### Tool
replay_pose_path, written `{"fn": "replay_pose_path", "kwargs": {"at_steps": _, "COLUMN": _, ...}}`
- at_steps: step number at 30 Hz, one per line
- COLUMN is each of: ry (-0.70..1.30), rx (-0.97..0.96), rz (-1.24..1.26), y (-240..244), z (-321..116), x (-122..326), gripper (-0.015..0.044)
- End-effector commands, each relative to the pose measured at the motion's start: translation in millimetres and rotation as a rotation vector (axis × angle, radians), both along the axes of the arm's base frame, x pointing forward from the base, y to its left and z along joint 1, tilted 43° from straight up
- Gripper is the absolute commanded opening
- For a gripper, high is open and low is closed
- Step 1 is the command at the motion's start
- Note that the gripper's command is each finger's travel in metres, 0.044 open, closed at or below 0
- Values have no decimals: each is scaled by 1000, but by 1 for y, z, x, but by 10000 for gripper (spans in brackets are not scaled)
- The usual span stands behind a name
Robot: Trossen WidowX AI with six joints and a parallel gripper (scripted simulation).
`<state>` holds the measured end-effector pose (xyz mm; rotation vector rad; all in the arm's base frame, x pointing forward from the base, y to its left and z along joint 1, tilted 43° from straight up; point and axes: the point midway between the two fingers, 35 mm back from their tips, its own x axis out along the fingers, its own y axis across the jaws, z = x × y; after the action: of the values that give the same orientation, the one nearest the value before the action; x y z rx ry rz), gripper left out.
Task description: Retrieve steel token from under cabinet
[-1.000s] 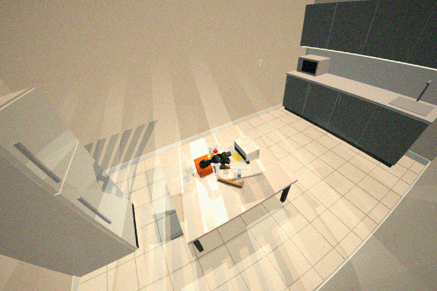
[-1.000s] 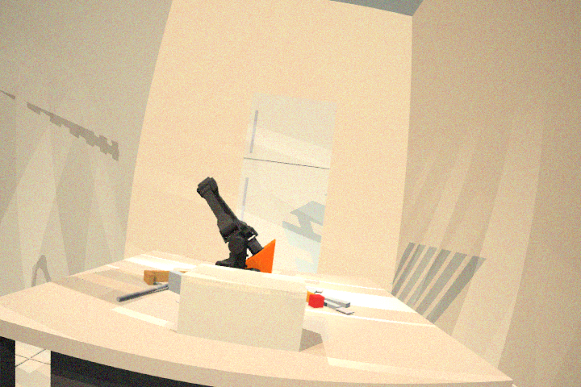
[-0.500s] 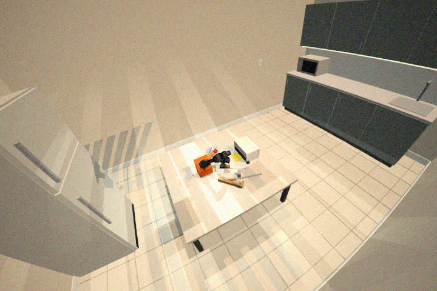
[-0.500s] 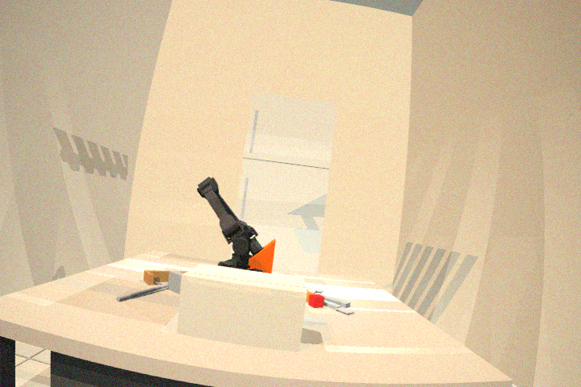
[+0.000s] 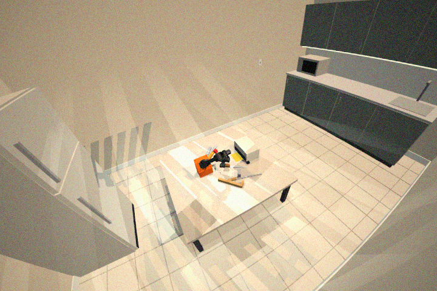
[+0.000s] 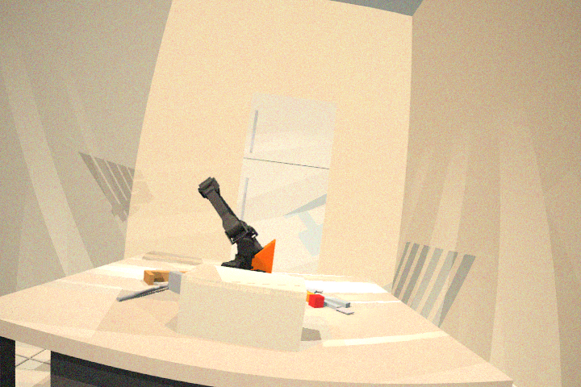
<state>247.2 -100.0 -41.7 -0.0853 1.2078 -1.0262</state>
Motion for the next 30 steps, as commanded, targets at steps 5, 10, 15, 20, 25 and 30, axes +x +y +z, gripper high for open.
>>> {"fn": "replay_pose_path", "kwargs": {"at_steps": 5, "ry": -4, "rx": 3, "rz": 3, "y": 7, "z": -5, "x": 5, "gripper": 0}}
{"fn": "replay_pose_path", "kwargs": {"at_steps": 10, "ry": -4, "rx": 3, "rz": 3, "y": 10, "z": -8, "x": 7, "gripper": 0}}
{"fn": "replay_pose_path", "kwargs": {"at_steps": 15, "ry": -5, "rx": 3, "rz": 2, "y": 14, "z": -11, "x": 9, "gripper": 0}}
{"fn": "replay_pose_path", "kwargs": {"at_steps": 20, "ry": -5, "rx": 3, "rz": 2, "y": 17, "z": -14, "x": 11, "gripper": 0}}
{"fn": "replay_pose_path", "kwargs": {"at_steps": 25, "ry": -6, "rx": 4, "rz": 2, "y": 21, "z": -18, "x": 12, "gripper": 0}}
{"fn": "replay_pose_path", "kwargs": {"at_steps": 30, "ry": -6, "rx": 4, "rz": 2, "y": 26, "z": -22, "x": 11, "gripper": 0}}
